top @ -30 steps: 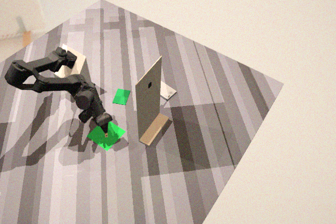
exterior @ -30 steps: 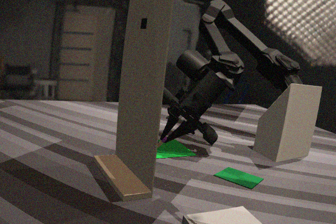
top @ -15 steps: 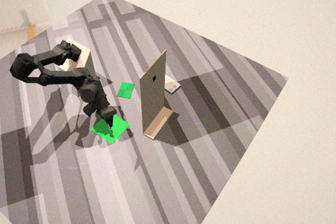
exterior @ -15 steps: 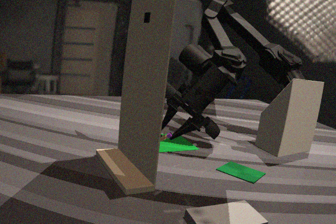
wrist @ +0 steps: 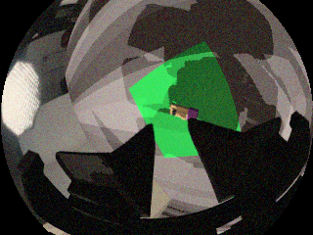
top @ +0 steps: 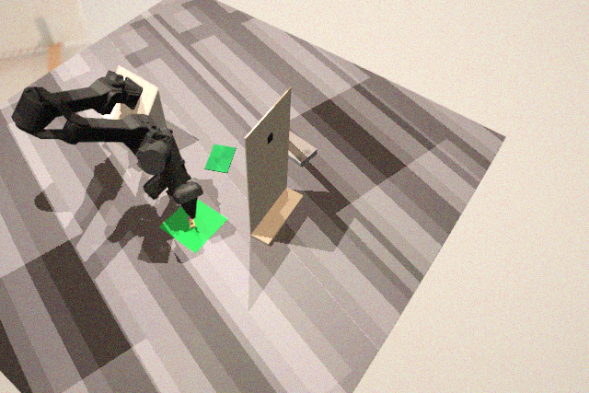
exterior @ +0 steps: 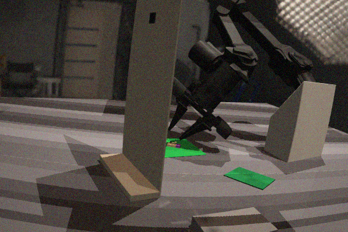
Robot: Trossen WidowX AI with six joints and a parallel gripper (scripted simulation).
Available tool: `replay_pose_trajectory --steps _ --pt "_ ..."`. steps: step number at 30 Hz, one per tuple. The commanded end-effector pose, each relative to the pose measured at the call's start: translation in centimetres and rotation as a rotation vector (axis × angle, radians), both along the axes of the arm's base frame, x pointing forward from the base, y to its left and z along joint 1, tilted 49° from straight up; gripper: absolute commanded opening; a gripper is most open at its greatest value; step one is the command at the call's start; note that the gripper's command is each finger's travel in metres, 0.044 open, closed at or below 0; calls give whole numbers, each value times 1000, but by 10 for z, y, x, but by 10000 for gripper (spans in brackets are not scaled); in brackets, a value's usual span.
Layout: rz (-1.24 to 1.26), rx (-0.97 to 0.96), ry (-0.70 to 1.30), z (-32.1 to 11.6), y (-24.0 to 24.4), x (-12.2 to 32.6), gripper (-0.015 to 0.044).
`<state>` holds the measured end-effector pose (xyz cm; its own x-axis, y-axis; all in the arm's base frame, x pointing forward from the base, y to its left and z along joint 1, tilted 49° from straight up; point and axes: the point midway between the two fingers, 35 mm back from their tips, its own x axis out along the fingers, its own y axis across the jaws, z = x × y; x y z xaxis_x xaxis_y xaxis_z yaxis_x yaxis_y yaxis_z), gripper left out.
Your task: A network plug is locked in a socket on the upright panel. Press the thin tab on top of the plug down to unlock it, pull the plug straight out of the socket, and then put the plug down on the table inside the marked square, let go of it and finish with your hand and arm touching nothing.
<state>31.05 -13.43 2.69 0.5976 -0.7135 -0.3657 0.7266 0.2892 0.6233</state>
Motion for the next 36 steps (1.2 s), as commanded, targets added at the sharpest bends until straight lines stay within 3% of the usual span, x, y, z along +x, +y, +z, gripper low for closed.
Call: replay_pose_trajectory --steps 1,36 --pt "1 1 1 1 4 -4 156" --pt "-1 14 6 19 33 -6 156"
